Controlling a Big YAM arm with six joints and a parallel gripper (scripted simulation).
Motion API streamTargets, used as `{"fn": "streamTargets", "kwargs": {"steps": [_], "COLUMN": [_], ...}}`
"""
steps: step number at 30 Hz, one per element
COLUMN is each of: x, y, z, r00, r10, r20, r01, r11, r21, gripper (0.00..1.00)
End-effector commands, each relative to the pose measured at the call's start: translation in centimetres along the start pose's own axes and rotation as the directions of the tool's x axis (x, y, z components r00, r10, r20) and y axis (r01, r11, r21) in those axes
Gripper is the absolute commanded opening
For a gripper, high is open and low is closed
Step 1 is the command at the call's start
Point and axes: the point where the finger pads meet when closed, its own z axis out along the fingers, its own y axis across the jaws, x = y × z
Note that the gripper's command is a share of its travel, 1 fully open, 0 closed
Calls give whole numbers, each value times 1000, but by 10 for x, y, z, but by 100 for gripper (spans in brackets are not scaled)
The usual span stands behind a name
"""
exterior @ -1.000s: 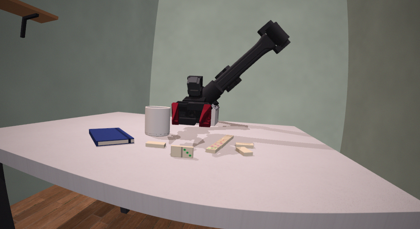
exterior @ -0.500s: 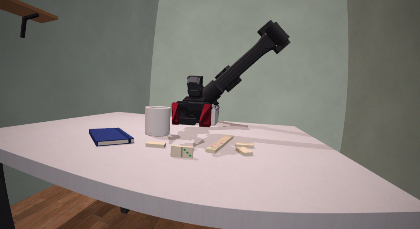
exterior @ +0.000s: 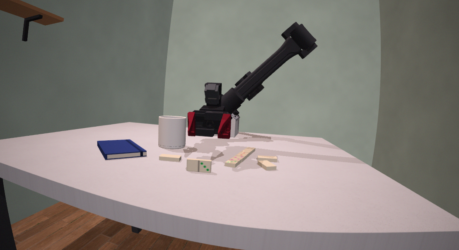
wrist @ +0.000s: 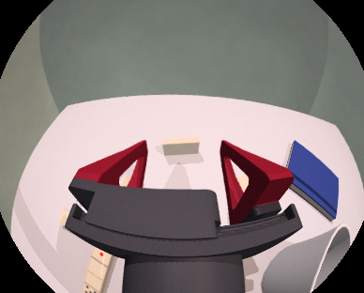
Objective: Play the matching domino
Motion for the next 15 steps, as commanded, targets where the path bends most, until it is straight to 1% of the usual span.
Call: {"fn": "streamTargets", "kwargs": {"steps": [1, 5, 6, 15], "x": [-18, -18, -3, -3], "y": [3, 3, 0, 0], "z": [0, 0, 0, 0], "r00": [999, 999, 1000, 1000], "r10": [-8, -8, 0, 0], "r20": [53, 53, 7, 7], "r01": [10, 10, 0, 0], "r11": [1000, 1000, 1000, 1000], "r21": [-24, -24, 0, 0], "gripper": [74, 74, 74, 74]}}
